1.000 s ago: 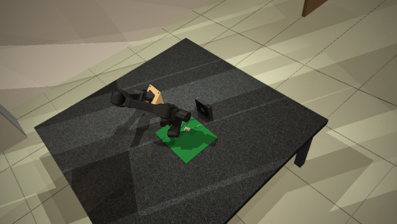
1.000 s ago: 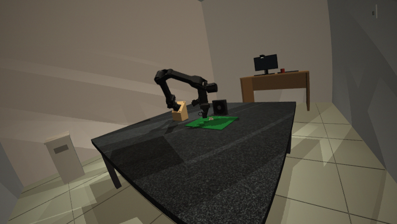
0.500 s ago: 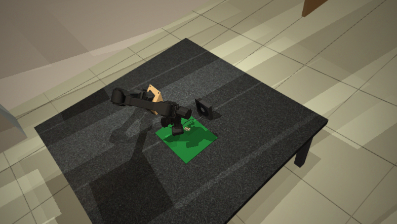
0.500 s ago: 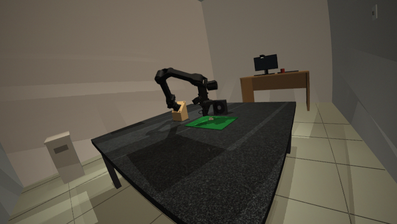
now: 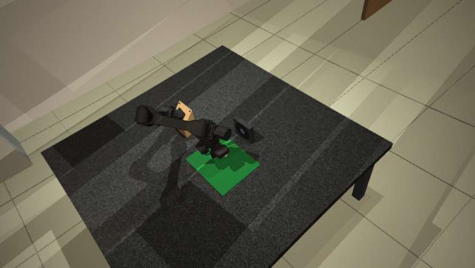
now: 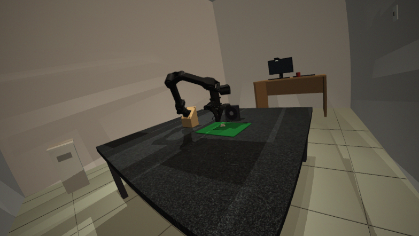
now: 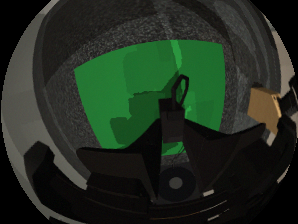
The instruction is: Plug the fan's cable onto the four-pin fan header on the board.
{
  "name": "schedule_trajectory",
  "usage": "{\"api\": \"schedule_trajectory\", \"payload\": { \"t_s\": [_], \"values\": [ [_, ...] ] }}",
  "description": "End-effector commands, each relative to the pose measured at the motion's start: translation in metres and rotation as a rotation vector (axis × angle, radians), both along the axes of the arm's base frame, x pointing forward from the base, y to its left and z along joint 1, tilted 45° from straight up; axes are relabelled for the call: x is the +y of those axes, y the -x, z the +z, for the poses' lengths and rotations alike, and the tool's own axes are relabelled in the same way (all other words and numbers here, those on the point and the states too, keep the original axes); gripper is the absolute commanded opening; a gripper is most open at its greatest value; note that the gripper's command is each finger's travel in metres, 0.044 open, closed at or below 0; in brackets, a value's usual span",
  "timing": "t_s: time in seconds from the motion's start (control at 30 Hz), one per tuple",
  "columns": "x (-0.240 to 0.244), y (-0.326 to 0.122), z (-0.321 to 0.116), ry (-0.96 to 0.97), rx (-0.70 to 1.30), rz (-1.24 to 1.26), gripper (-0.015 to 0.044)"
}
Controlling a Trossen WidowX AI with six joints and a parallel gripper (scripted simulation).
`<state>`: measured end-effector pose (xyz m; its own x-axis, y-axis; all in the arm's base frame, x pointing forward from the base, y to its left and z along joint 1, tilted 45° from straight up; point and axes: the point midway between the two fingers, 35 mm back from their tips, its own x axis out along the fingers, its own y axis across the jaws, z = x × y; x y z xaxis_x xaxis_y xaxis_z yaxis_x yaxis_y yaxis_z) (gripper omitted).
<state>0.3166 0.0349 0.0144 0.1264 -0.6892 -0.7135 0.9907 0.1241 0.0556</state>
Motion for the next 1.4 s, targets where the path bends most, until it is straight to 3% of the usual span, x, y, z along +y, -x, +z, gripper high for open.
{"api": "schedule_trajectory", "payload": {
  "t_s": [0.0,1.37],
  "values": [
    [0.003,0.001,-0.003,0.013,0.089,0.089,0.0000],
    [0.025,0.008,-0.026,0.192,1.073,1.112,0.0000]
  ]
}}
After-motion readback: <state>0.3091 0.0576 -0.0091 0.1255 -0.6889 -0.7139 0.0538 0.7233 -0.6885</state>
